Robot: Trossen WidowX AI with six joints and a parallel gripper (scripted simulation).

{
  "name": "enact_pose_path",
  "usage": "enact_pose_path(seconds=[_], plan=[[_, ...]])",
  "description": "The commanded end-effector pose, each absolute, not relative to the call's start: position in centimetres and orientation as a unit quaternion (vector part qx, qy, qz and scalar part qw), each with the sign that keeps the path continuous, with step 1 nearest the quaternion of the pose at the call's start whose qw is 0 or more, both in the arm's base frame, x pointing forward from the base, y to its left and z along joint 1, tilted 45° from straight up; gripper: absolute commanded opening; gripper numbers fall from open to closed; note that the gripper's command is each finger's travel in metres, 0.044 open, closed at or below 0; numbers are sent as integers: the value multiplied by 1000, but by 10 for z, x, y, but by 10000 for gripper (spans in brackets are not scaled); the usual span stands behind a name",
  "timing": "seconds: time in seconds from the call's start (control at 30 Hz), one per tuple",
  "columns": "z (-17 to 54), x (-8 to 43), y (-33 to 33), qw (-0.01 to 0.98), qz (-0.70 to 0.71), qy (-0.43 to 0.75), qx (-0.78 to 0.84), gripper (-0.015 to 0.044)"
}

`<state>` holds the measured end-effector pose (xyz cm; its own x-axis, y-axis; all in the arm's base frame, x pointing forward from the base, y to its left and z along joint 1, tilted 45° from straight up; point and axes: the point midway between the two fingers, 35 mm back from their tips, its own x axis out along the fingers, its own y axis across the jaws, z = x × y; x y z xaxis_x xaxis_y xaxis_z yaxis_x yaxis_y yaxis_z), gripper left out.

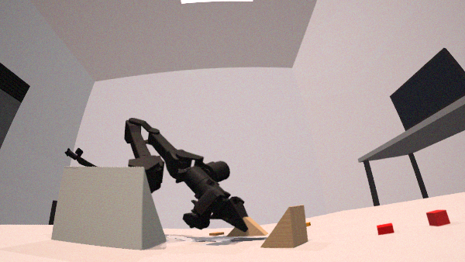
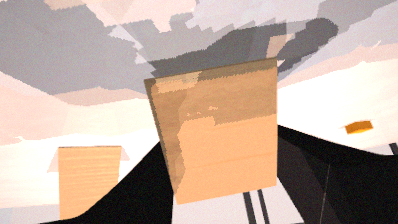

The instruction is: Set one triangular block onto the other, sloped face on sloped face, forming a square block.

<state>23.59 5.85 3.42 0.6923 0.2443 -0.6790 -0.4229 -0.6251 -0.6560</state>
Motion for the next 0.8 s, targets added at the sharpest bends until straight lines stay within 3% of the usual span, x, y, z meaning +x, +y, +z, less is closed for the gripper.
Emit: enact_pose_path(seconds=[0.0, 0.77], plan=[[50, 242, 46, 429, 382, 53, -817, 0], [101, 226, -1, 433, 376, 51, -818, 0]])
